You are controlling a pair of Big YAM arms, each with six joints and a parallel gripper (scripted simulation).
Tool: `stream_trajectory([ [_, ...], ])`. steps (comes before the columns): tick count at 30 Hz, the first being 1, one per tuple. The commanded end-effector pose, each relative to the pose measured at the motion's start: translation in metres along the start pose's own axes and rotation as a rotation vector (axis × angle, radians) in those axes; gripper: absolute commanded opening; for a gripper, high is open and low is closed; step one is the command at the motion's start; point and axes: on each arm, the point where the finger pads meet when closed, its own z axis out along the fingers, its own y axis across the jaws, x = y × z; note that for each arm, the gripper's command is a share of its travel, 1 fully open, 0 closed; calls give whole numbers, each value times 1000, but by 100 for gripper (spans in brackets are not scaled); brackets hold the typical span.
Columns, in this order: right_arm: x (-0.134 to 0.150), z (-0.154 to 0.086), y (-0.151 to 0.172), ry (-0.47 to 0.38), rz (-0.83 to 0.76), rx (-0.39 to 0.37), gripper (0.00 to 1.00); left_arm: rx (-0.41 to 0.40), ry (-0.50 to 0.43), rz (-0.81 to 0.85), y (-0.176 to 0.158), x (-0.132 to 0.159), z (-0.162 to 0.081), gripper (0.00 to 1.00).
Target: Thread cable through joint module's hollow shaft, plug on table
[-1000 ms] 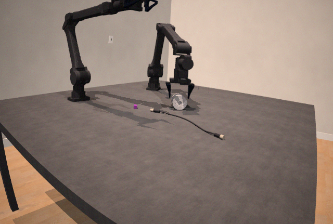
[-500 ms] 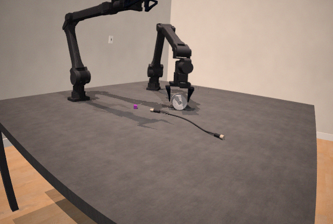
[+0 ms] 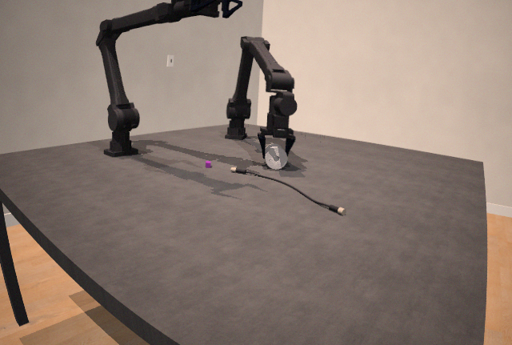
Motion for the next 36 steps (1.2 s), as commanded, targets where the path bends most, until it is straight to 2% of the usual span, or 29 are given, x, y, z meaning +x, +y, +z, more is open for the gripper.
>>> stream_trajectory([
  [1, -26, -3, -2, -41, 13, 2, 100, 6, 1, -4, 4, -3, 15, 70],
  [18, -26, -3, -2, -41, 13, 2, 100, 4, -14, -8, 6, -8, 10, 70],
  [21, -26, -3, -2, -41, 13, 2, 100, 3, -20, -8, 7, -16, -10, 70],
  [24, -26, -3, -2, -41, 13, 2, 100, 3, -20, -9, 7, -16, -14, 70],
  [25, -26, -3, -2, -41, 13, 2, 100, -1, -43, -9, 7, -18, -29, 70],
  [27, -26, -3, -2, -41, 13, 2, 100, -5, -63, -9, 8, -19, -44, 70],
  [36, -26, -3, -2, -41, 13, 2, 100, -11, -72, -11, 9, -20, -59, 70],
])
